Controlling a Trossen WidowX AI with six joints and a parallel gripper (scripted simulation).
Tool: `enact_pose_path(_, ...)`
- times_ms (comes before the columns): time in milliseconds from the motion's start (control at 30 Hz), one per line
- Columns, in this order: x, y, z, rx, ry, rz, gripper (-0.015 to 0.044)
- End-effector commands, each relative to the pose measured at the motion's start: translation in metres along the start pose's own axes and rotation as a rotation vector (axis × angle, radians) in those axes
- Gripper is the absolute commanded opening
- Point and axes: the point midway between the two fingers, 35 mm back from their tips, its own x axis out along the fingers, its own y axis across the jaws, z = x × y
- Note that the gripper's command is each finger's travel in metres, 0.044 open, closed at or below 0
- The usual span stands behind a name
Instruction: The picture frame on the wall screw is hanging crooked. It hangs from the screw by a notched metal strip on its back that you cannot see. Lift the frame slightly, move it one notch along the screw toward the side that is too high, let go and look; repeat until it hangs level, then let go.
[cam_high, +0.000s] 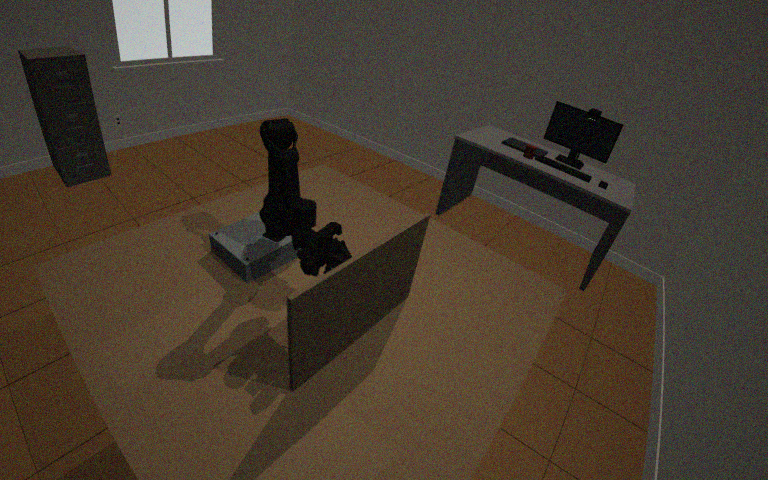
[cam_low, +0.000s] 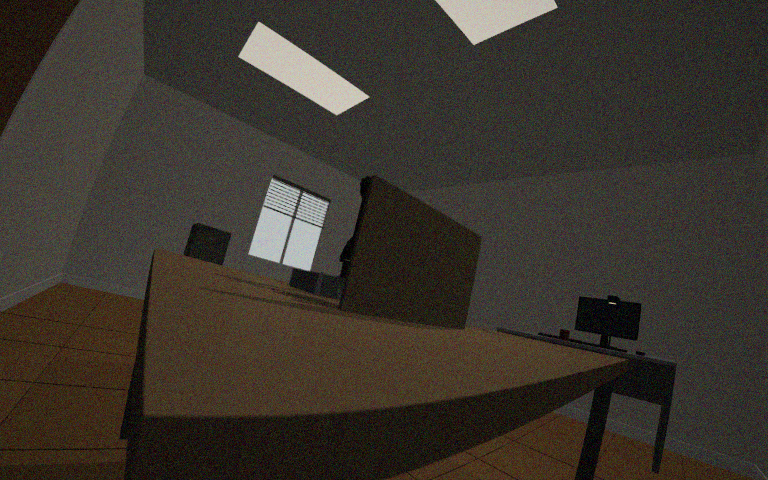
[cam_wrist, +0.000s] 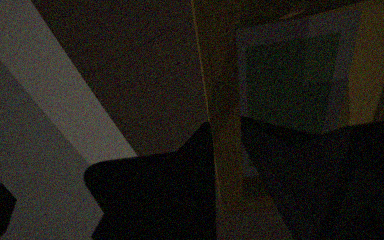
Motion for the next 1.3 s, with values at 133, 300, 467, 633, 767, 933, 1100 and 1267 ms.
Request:
enact_pose_path(133, 0.0001, -0.0001, -0.0002, -0.051, -0.002, 0.001, 0.0000)
enact_pose_path(300, 0.0001, 0.0000, -0.0003, -0.072, -0.002, 0.001, 0.0000)
enact_pose_path(467, 0.0001, 0.0000, -0.0003, -0.098, -0.002, 0.001, 0.0000)
enact_pose_path(633, 0.0002, 0.0001, -0.0004, -0.124, -0.002, 0.001, 0.0000)
enact_pose_path(767, 0.0002, 0.0002, -0.0005, -0.150, -0.003, 0.000, 0.0000)
enact_pose_path(933, 0.0003, 0.0002, -0.0006, -0.176, -0.003, 0.000, 0.0000)
enact_pose_path(1100, 0.0003, 0.0003, -0.0007, -0.202, -0.003, 0.000, 0.0000)
enact_pose_path(1267, 0.0003, 0.0003, -0.0008, -0.229, -0.003, 0.000, 0.0000)
